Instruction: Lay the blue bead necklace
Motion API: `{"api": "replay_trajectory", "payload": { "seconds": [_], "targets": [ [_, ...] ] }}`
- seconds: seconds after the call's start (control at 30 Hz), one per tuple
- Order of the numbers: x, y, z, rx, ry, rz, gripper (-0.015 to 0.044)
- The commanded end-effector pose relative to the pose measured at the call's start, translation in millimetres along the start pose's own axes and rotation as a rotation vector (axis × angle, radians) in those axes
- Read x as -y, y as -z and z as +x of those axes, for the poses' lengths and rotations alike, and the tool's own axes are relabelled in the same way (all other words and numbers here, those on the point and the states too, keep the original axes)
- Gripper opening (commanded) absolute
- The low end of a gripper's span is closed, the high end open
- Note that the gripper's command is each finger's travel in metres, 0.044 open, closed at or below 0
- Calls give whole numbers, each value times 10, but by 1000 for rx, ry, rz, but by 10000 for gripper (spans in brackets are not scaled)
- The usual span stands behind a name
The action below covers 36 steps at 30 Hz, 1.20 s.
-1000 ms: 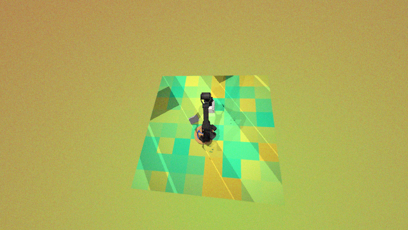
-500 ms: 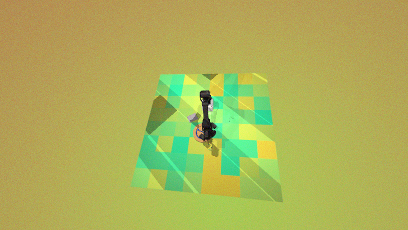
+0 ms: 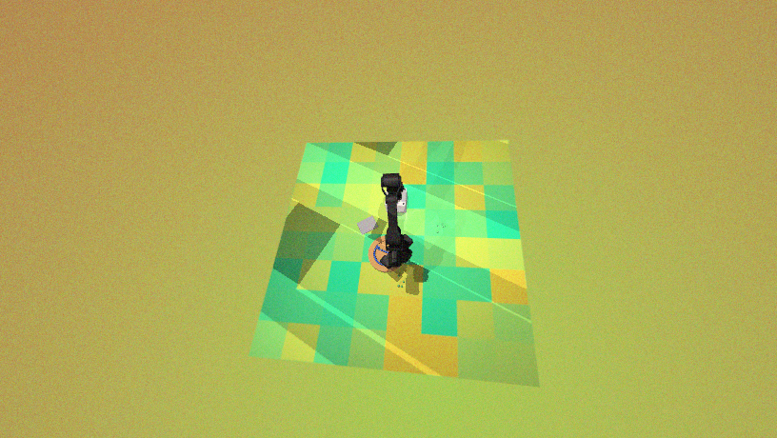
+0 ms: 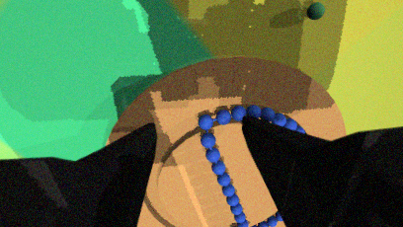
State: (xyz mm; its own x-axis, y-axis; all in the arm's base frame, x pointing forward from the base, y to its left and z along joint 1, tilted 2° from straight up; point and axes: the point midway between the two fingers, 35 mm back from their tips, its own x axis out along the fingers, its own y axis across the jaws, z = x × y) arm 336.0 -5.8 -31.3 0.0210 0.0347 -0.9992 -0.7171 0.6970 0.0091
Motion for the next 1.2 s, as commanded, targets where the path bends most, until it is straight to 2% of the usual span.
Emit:
{"api": "replay_trajectory", "payload": {
  "seconds": [0.0, 0.07, 0.87, 1.17],
  "targets": [
    [-3, -1, -35, 0, -1, 2, 394],
    [-5, 4, -11, -2, -2, 1, 440],
    [-4, 4, -49, 0, -2, 4, 440],
    [55, 106, -369, -1, -1, -158, 204]
  ]
}}
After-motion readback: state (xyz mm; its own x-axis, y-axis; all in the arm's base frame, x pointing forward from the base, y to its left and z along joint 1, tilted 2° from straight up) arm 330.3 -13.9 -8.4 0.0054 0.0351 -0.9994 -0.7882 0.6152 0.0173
